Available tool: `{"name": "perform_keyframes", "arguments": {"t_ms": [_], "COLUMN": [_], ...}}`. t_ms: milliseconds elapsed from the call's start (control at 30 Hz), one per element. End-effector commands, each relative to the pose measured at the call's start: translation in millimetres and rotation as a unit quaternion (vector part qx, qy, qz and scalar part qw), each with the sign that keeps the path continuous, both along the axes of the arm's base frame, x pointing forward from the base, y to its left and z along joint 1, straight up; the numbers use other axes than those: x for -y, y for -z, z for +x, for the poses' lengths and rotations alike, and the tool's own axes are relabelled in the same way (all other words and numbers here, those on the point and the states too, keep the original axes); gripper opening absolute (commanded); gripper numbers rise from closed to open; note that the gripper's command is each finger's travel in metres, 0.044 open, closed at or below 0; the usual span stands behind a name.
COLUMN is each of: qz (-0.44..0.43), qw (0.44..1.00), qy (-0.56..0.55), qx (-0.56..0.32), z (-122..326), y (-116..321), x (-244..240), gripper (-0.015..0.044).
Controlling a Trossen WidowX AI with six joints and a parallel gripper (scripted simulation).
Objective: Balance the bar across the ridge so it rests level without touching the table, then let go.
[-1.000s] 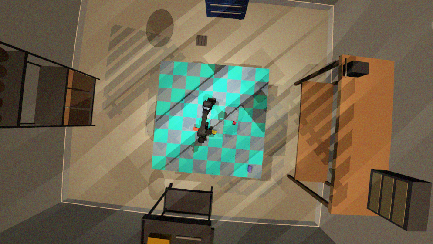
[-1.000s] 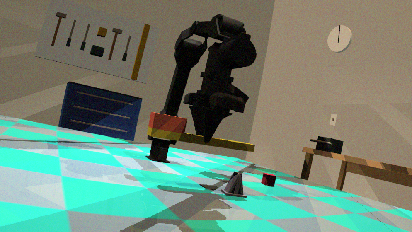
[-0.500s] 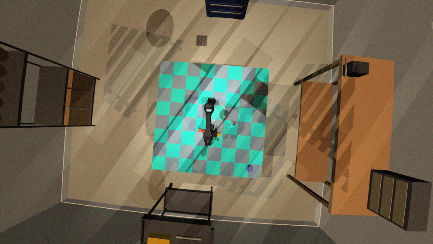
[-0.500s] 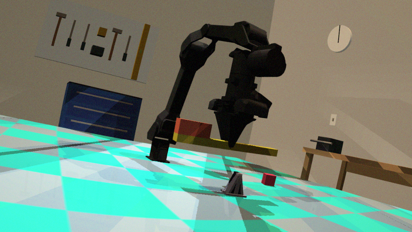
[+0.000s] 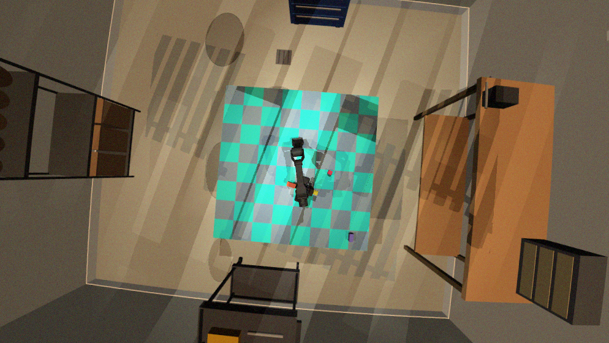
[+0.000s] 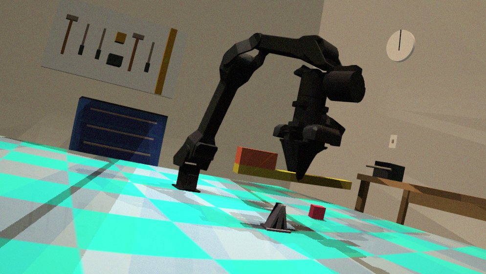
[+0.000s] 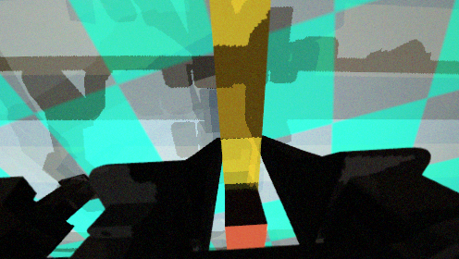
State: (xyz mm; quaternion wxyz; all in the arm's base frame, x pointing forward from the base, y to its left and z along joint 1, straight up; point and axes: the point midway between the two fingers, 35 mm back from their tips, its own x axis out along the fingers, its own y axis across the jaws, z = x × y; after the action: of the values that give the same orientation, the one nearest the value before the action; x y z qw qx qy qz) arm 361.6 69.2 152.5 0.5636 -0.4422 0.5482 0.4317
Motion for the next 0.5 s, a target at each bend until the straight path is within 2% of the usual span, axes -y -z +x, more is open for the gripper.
{"name": "perform_keyframes", "arguments": {"t_ms": [0,467], "qz": [0.003,0.003], "qw": [1.000,1.000], "qy": [0.008,0.008], "qx": [0.005,0.005], "z": [3,5], "y": [-3,15], "x": [-9,-11], "gripper": [0.0000,0.0000]}}
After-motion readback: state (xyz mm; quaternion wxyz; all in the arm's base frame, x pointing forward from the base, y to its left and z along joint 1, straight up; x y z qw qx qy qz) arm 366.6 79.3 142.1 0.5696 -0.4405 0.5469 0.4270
